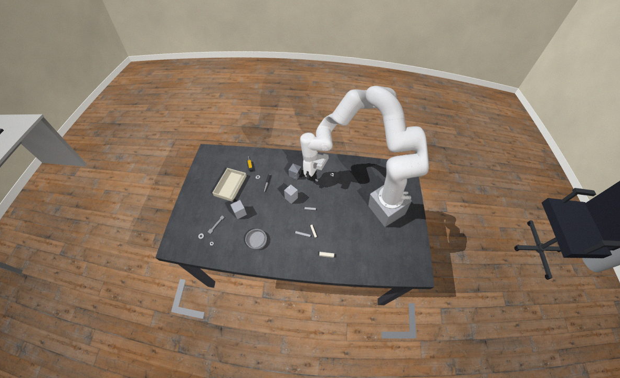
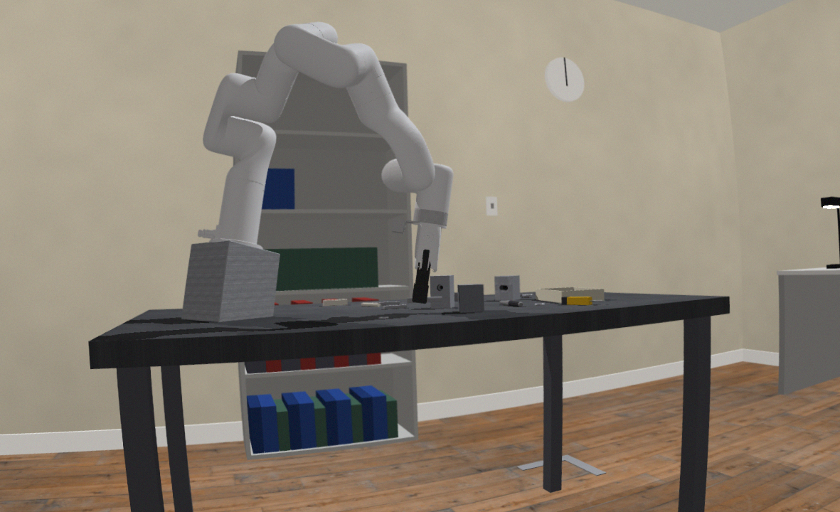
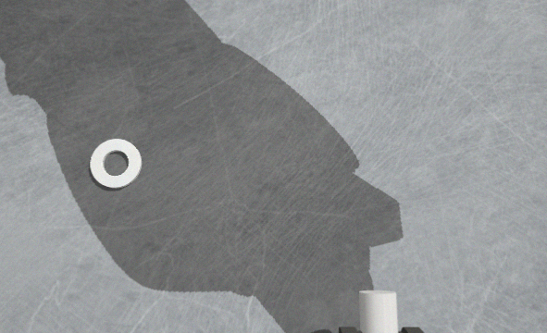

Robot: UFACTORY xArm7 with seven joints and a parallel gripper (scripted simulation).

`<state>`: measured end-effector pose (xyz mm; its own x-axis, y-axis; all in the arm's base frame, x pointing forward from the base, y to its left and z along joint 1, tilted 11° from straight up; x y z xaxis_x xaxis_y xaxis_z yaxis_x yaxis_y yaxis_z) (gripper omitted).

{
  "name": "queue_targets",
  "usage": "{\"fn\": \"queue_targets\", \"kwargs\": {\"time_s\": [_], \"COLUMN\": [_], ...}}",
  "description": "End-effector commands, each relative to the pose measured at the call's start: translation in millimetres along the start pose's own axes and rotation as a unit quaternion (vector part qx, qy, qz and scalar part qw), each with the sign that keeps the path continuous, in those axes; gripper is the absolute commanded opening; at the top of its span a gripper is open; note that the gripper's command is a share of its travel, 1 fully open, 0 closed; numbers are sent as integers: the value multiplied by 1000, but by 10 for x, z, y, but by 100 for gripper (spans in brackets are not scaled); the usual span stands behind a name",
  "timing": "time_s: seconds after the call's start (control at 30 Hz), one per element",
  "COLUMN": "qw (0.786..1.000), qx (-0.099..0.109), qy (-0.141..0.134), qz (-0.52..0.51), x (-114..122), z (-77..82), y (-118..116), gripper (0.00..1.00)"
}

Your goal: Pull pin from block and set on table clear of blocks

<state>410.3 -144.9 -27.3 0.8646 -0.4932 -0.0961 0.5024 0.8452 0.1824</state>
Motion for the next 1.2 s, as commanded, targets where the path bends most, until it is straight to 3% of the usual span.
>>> {"fn": "queue_targets", "kwargs": {"time_s": [0.0,0.47,1.17], "qw": [1000,1000,1000], "qx": [0,0,0], "qy": [-1,0,1], "qz": [0,1,0], "x": [-7,-82,-80], "z": [10,-9,-168], "y": [-3,-17,-25], "gripper": [0,0,0]}}
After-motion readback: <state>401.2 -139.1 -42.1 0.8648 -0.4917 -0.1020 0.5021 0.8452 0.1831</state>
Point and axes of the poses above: the point where the finger pads meet when closed, its own z axis back along the fingers, its own y axis across the jaws, x = y × z, the point moved 4 cm from there along z, back along the fingers, and after that the axes turned 13 degrees about -z, right-handed, at the moved point
